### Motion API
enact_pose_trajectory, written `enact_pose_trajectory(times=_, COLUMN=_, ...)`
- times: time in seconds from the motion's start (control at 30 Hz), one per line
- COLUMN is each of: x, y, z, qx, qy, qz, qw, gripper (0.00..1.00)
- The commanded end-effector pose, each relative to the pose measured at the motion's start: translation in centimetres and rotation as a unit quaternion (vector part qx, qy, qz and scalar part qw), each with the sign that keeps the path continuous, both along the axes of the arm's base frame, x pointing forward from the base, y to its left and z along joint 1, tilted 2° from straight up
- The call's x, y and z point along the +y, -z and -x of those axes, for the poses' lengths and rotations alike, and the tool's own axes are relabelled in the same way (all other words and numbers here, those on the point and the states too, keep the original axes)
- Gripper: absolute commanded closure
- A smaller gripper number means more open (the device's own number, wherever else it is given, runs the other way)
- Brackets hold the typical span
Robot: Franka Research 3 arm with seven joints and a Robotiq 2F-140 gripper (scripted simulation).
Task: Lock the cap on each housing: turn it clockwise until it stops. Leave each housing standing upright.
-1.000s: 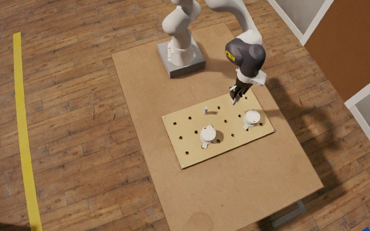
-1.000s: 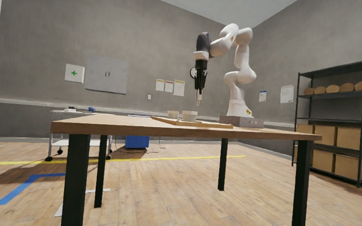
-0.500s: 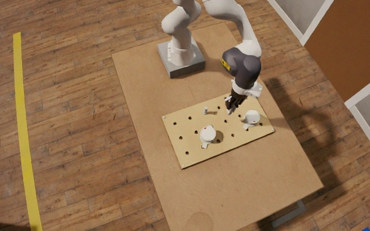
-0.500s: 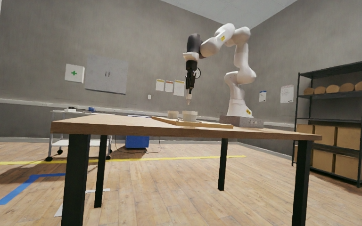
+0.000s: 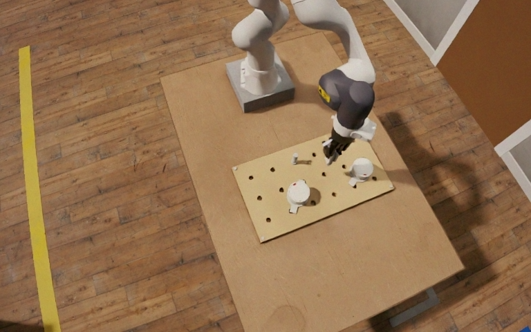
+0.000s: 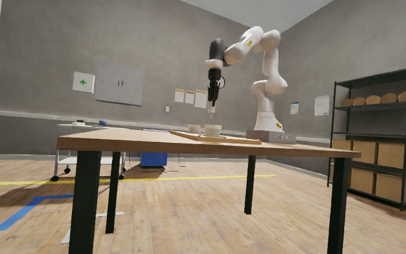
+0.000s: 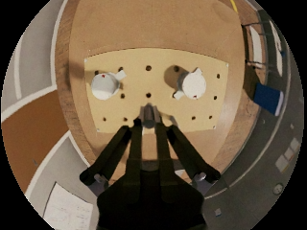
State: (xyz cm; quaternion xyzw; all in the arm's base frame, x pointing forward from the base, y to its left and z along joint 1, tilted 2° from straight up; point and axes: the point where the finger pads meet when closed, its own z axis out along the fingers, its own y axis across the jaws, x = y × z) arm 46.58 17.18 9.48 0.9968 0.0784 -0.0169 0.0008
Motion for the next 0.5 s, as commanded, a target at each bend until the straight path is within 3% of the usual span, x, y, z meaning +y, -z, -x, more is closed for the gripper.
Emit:
enact_pose_trajectory(times=0.0, x=0.1, y=0.2, z=-0.1, qx=-0.002, qy=-0.005, qz=-0.002, qw=1.000, gripper=0.90)
enact_pose_trajectory(times=0.47, x=0.1, y=1.8, z=-0.1, qx=-0.002, qy=-0.005, qz=-0.002, qw=1.000, gripper=0.90)
